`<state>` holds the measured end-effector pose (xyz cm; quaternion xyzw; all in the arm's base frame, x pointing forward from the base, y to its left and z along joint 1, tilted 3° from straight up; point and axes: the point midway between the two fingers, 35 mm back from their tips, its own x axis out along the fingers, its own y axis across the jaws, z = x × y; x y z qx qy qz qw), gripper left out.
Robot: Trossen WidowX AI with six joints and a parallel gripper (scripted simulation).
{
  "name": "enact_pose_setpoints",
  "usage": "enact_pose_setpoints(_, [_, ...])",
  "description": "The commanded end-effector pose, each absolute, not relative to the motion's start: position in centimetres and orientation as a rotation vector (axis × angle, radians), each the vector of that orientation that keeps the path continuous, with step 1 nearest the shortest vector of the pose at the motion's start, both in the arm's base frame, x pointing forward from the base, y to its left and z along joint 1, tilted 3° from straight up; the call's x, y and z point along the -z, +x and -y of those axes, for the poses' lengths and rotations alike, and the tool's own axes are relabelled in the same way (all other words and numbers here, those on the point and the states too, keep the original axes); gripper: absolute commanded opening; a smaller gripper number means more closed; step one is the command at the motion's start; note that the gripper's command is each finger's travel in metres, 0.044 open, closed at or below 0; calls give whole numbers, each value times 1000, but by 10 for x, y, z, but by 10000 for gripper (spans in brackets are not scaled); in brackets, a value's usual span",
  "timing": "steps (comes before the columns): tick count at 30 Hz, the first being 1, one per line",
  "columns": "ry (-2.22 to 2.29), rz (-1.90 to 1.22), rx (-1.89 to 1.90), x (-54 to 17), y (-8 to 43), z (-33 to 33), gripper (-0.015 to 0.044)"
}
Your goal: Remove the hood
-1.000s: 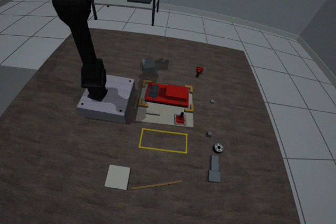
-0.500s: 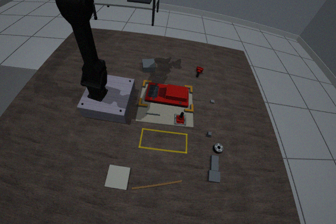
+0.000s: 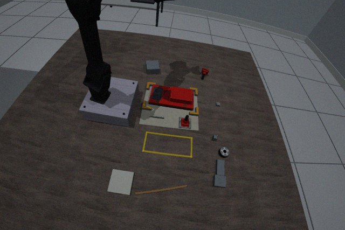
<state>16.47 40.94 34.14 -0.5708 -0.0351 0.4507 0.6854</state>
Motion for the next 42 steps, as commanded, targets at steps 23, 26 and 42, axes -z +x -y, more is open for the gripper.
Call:
enact_pose_setpoints(23, [-618,-1055,-572,-154,304,-255,440])
enact_pose_setpoints(26, [-507,-1170,-472,-137,312,-228,440])
enact_pose_setpoints(42, [-118,-1488,-108,-91,316,-147,440])
